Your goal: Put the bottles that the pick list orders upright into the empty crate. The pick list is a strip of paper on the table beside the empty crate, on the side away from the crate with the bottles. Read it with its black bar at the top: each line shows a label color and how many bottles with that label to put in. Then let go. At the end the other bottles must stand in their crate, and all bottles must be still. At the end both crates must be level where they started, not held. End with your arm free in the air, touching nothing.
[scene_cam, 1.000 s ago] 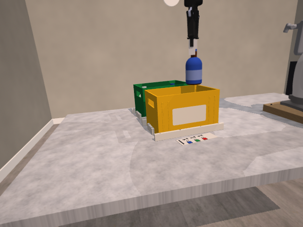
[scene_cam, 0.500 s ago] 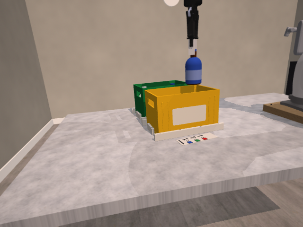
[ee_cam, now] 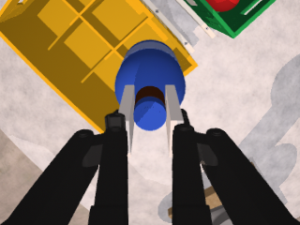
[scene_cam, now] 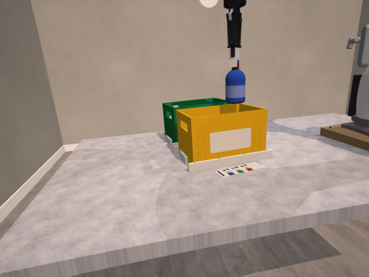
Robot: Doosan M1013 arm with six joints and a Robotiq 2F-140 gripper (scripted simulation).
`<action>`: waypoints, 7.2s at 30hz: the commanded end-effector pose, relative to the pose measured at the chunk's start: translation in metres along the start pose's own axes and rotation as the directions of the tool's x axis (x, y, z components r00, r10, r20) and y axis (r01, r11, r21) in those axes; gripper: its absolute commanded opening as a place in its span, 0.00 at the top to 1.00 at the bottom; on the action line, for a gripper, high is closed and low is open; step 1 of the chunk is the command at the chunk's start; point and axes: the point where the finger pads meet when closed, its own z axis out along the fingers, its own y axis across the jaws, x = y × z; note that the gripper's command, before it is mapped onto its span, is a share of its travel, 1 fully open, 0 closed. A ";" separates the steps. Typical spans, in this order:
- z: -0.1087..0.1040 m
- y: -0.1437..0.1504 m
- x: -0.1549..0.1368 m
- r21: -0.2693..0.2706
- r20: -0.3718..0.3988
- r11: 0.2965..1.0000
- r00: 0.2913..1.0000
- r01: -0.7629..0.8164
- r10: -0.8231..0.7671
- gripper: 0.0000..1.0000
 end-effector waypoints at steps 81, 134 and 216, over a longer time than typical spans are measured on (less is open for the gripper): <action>0.068 0.000 0.001 0.000 0.000 1.000 1.000 0.000 0.000 1.00; 0.115 0.000 0.001 0.000 0.000 1.000 1.000 0.000 0.000 1.00; 0.152 0.000 0.001 0.000 0.000 1.000 1.000 0.000 0.000 1.00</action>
